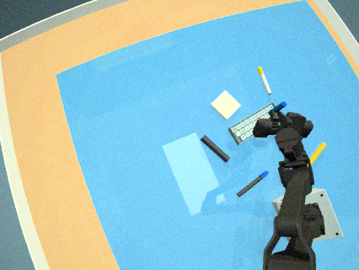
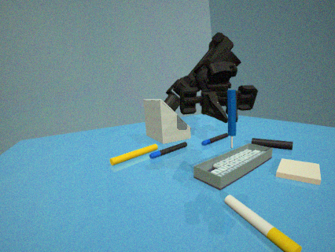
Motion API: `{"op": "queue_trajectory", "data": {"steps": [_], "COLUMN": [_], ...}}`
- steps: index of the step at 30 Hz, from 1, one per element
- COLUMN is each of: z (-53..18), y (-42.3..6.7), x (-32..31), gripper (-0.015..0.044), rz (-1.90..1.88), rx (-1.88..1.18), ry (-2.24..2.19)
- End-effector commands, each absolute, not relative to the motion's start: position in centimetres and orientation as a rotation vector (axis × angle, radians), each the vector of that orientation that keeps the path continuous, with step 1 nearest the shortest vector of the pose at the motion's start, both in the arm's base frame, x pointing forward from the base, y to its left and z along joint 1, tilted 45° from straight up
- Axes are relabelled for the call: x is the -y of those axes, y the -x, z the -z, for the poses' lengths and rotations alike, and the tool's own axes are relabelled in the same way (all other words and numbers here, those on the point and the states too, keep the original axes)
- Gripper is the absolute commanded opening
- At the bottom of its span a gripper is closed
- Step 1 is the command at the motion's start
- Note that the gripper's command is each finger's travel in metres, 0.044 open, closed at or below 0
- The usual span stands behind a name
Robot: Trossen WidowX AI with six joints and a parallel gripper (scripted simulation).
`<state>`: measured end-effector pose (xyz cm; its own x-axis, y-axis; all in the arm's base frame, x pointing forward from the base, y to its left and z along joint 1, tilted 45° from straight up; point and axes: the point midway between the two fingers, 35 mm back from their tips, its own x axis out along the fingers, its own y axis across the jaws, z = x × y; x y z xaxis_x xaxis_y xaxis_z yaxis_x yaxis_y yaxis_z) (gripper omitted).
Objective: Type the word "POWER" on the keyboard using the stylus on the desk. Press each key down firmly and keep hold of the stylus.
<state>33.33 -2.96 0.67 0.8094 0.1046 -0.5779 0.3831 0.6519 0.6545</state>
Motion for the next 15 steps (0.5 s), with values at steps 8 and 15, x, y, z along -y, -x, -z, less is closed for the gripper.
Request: {"op": "queue_trajectory", "data": {"steps": [8, 15], "z": [1.1, 1.5], "y": [-33.1, -33.1], "x": [2.5, 2.0], "gripper": [0.0000, 0.0000], "rz": [0.164, 0.164], "rx": [-0.632, -0.631], "ry": [-0.856, -0.857]}}
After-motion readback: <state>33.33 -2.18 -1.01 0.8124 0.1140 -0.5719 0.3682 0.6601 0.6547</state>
